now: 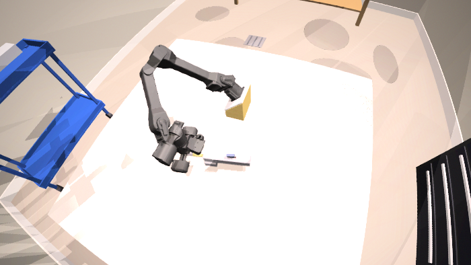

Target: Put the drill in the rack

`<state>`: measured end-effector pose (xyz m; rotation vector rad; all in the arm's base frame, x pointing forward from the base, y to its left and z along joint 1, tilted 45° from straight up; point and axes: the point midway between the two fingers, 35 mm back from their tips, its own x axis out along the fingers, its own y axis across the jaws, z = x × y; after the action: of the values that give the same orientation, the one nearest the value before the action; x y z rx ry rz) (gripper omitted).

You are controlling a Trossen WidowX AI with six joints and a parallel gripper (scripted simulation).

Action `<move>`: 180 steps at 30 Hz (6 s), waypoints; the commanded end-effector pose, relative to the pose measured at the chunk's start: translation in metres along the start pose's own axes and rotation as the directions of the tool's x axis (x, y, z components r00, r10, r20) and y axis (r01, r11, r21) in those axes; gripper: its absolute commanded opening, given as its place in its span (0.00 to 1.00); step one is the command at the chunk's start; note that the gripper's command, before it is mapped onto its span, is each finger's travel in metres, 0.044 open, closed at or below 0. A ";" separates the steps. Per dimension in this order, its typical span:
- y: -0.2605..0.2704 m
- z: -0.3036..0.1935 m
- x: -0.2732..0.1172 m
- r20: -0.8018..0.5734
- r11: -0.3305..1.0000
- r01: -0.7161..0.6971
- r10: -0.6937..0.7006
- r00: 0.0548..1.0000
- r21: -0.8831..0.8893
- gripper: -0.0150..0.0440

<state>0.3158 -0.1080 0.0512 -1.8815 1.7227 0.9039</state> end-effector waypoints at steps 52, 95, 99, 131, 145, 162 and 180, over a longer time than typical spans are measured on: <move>0.000 0.014 0.005 0.000 1.000 0.003 -0.003 1.000 -0.003 0.38; 0.000 -0.008 0.000 0.000 1.000 0.000 0.000 1.000 0.000 0.25; 0.000 -0.014 0.000 0.000 1.000 0.000 0.000 1.000 0.000 0.25; 0.001 -0.056 -0.003 -0.002 1.000 0.000 0.000 1.000 0.001 0.25; 0.004 -0.054 -0.009 -0.002 1.000 0.000 0.000 1.000 0.001 0.25; 0.006 -0.052 -0.017 -0.002 1.000 0.000 0.000 1.000 0.001 0.25; 0.007 -0.049 -0.024 -0.001 1.000 0.000 0.000 1.000 0.000 0.25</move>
<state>0.3164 -0.1285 0.1011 -1.8823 1.7255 0.9118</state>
